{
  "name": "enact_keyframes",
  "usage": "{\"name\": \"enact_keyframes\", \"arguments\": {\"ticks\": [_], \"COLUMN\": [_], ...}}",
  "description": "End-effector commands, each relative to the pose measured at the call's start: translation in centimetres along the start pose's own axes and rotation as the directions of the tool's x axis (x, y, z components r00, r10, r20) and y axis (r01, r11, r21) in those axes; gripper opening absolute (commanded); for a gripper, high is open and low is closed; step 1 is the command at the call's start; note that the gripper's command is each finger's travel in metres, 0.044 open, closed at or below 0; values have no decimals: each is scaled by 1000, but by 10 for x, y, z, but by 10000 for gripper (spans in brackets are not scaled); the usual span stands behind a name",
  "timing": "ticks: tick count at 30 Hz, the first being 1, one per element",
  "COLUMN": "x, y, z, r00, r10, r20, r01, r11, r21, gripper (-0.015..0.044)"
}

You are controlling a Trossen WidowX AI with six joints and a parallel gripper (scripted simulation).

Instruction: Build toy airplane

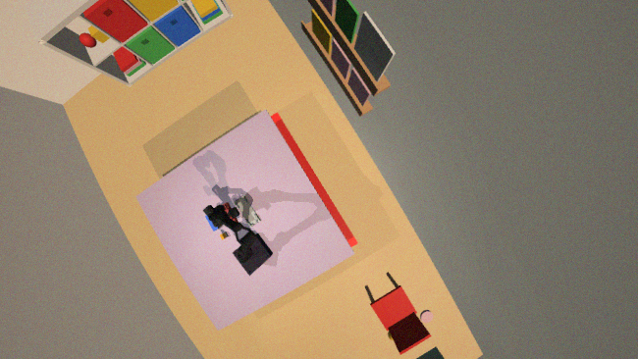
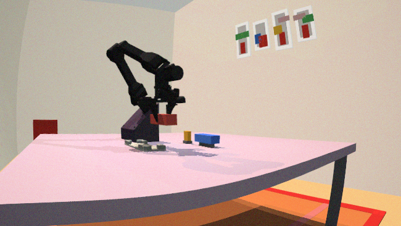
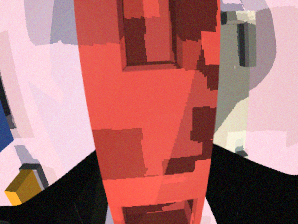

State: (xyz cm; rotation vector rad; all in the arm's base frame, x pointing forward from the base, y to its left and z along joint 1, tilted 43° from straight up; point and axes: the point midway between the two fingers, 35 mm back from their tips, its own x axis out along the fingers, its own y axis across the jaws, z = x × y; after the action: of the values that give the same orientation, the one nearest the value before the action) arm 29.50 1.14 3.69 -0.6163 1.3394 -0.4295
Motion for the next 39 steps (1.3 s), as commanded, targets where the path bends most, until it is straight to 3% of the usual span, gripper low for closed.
{"name": "enact_keyframes", "arguments": {"ticks": [1, 30, 37, 39], "x": [4, 30, 30, 30], "y": [-10, -89, -89, -89], "z": [-1, -16, -16, -16], "r00": [1000, 999, 999, 999], "r10": [-6, -48, -48, -48], "r20": [1, 4, 4, 4], "r01": [6, 48, 48, 48], "r11": [1000, 994, 994, 994], "r21": [-16, -100, -100, -100], "gripper": [0, 0, 184, 196]}}
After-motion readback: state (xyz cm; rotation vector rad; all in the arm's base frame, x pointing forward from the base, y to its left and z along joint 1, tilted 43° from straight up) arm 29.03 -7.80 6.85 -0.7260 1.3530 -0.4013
